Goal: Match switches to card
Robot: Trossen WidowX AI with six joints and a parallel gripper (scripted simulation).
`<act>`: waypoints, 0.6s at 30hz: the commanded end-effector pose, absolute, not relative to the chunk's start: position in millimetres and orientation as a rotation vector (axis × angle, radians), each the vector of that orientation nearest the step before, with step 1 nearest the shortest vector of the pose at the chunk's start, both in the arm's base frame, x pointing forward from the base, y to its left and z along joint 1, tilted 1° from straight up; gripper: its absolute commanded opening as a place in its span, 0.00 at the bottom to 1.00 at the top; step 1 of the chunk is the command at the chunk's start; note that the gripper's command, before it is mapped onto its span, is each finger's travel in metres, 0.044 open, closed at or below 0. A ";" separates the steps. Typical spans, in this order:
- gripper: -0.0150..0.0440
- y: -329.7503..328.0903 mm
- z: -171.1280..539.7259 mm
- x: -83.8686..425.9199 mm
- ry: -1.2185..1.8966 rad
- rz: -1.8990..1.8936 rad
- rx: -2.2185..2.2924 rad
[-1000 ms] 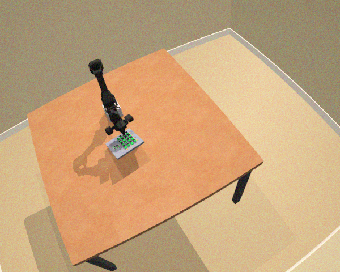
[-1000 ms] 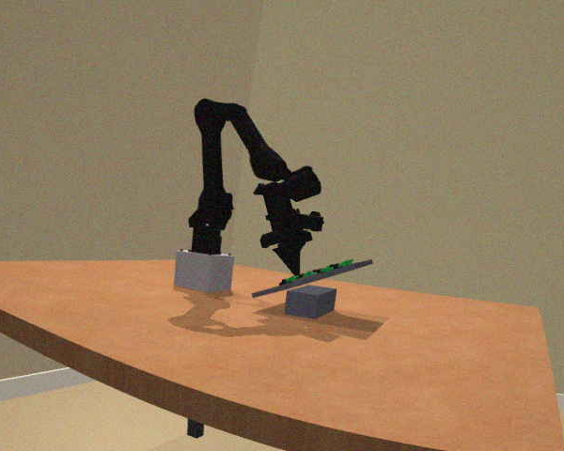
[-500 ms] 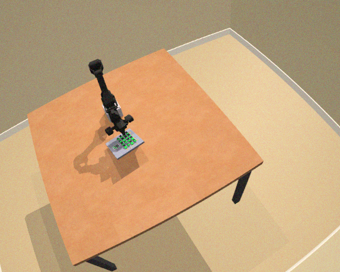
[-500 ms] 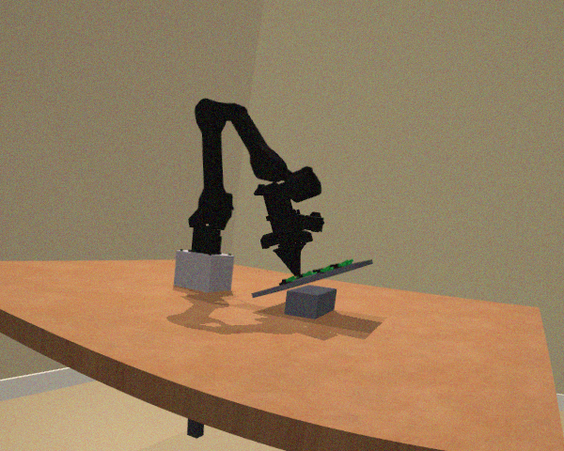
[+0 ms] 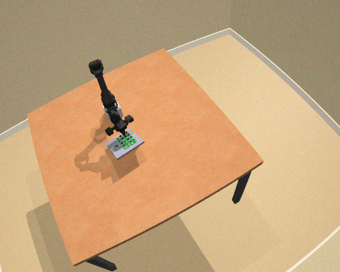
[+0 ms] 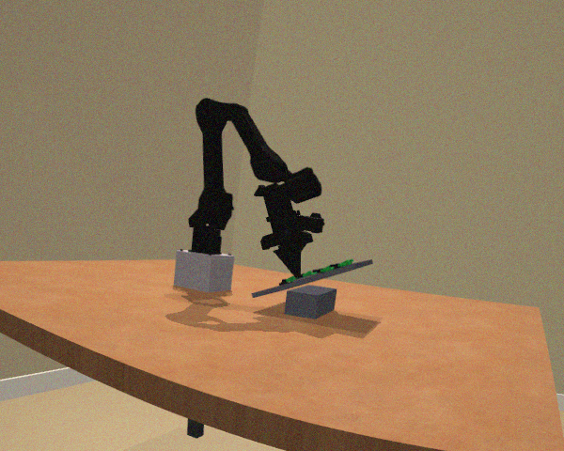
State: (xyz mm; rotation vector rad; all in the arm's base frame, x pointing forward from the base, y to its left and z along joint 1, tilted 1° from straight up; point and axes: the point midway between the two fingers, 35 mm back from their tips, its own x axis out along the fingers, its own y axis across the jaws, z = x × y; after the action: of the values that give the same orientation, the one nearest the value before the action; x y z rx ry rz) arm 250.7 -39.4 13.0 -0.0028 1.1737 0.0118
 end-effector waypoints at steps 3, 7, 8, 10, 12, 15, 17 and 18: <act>0.25 -39.7 19.2 248.5 1.173 0.012 -0.004; 0.25 -40.4 56.9 231.1 1.163 0.011 -0.004; 0.25 -40.4 64.9 226.6 1.159 0.009 -0.002; 0.25 -40.2 71.2 222.6 1.157 0.007 0.000; 0.25 -40.2 71.2 222.6 1.157 0.007 0.000; 0.25 -40.6 72.1 224.0 1.157 0.006 0.000; 0.25 -43.4 79.7 235.0 1.156 0.006 0.000; 0.25 -45.7 85.6 244.2 1.155 0.006 0.000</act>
State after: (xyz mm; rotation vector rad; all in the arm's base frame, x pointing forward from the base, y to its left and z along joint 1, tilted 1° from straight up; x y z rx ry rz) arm 228.5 -41.8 72.5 0.0032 1.1650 0.0024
